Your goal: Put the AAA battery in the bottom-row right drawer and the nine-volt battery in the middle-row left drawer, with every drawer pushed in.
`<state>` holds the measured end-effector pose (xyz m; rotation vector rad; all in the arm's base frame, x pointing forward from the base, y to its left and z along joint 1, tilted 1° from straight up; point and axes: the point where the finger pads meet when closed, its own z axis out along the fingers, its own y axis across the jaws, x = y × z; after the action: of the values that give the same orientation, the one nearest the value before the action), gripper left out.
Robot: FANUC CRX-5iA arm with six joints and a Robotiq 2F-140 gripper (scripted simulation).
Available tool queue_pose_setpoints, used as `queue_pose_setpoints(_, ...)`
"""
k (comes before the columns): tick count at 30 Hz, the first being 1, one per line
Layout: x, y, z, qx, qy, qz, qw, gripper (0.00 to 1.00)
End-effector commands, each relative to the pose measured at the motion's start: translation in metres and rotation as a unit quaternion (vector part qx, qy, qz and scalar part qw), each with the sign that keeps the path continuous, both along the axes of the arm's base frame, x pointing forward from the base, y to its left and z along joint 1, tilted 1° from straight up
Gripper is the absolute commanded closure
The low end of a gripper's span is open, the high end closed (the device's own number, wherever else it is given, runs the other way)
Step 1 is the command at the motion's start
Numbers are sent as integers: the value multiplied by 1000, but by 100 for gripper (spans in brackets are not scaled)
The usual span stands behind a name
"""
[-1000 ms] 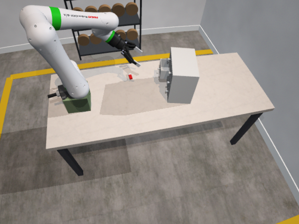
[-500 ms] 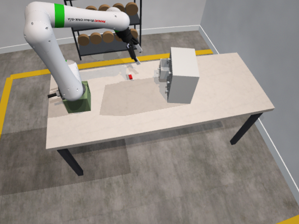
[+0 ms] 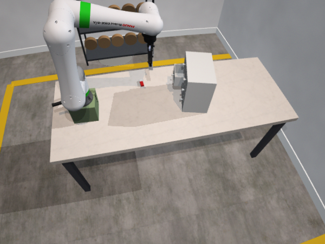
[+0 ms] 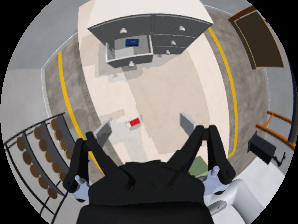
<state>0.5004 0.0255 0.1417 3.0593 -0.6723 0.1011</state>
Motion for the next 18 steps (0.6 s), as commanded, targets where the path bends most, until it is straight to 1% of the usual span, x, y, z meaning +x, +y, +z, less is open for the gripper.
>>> queue_pose_setpoints(1, 0, 0, 0, 5, 16, 0, 1000, 0)
queue_pose_setpoints(6, 0, 0, 1, 9, 25, 0, 1000, 0)
queue_pose_setpoints(18, 0, 0, 1, 10, 26, 0, 1000, 0)
